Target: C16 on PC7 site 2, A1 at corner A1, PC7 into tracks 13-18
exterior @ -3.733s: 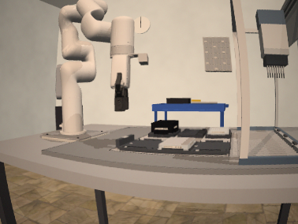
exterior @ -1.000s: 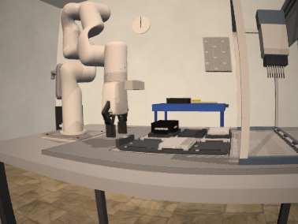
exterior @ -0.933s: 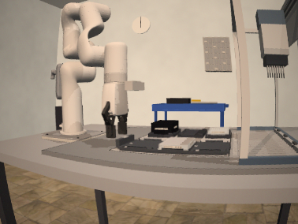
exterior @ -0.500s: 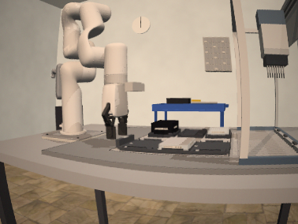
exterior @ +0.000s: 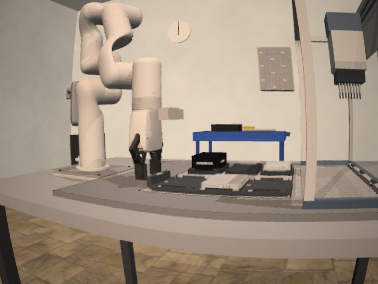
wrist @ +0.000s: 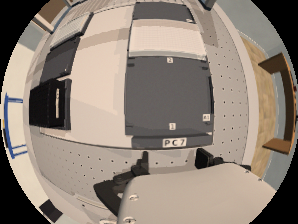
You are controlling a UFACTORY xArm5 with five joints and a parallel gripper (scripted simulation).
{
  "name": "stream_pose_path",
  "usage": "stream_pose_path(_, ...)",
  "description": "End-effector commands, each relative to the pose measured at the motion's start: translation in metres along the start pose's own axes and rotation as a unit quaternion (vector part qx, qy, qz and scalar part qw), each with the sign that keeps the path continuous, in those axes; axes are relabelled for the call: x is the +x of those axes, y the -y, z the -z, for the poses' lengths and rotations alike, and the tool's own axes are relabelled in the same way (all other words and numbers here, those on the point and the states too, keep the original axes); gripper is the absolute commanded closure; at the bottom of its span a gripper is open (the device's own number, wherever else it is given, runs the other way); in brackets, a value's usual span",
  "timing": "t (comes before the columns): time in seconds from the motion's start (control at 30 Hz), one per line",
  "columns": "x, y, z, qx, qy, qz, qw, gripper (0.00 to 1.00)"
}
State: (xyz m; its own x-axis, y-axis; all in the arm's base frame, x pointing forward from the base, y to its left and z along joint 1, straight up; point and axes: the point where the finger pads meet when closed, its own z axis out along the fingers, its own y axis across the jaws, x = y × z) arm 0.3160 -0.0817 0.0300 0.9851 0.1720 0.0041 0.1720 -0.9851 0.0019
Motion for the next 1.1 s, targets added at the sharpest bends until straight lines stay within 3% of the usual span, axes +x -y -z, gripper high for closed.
stream_pose_path(0.0,0.0012,-0.0005,-0.0021,-0.001,-0.001,0.0,1.0,0.19)
stream_pose_path(1.07,0.0082,-0.0006,-0.0094,-0.001,-0.001,0.0,1.0,0.19)
